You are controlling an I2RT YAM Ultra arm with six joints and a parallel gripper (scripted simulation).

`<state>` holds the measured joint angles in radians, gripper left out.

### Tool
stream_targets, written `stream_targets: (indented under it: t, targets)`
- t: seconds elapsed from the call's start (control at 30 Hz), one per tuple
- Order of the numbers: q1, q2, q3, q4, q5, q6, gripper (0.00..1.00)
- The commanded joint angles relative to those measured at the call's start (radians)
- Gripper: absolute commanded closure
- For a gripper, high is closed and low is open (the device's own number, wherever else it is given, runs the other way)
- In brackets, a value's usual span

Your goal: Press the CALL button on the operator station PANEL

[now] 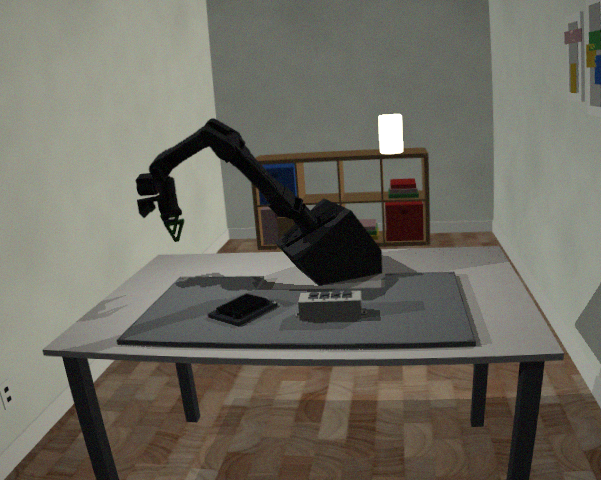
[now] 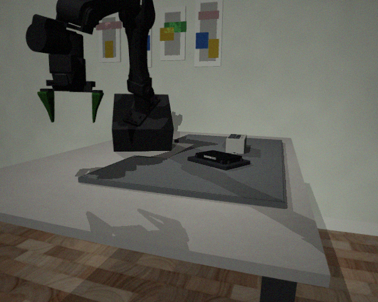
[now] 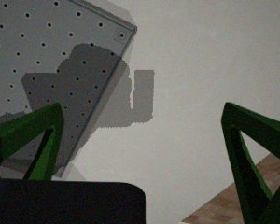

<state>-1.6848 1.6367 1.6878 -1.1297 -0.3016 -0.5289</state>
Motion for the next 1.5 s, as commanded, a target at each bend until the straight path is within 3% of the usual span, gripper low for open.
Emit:
stream_targets:
  t: [0.0,0.53,0.57,0.73,0.77,0.8,0.93,0.97,1.0,1.1,1.13,1.23,1.3,1.43,1.47]
  targets:
    - [-0.008,-0.02,0.014,0.002,-0.003,0.0,0.0]
    - [-0.008,-0.02,0.014,0.002,-0.003,0.0,0.0]
    - [0.014,0.015,0.033,-0.029,-0.017,-0.03,1.0]
    - [0.079,-0.052,-0.04,-0.006,0.014,0.021,1.0]
    - [0.087,-0.046,0.011,-0.045,-0.001,-0.001,1.0]
    - [0.097,-0.04,0.02,-0.062,-0.011,-0.026,1.0]
    - [0.155,-0.073,-0.066,-0.014,0.024,0.039,1.0]
    - [0.164,-0.068,-0.017,-0.057,0.018,0.019,1.0]
    - [0.174,-0.063,-0.009,-0.073,0.006,-0.006,1.0]
    - [0.189,-0.071,-0.031,-0.067,0.019,0.019,1.0]
    - [0.205,-0.078,-0.072,-0.042,0.026,0.034,1.0]
    - [0.249,-0.105,-0.108,-0.018,0.043,0.074,1.0]
    - [0.269,-0.096,-0.054,-0.075,0.03,0.032,1.0]
    - [0.33,-0.13,-0.141,-0.028,0.057,0.097,1.0]
    - [0.34,-0.123,-0.123,-0.071,0.053,0.077,1.0]
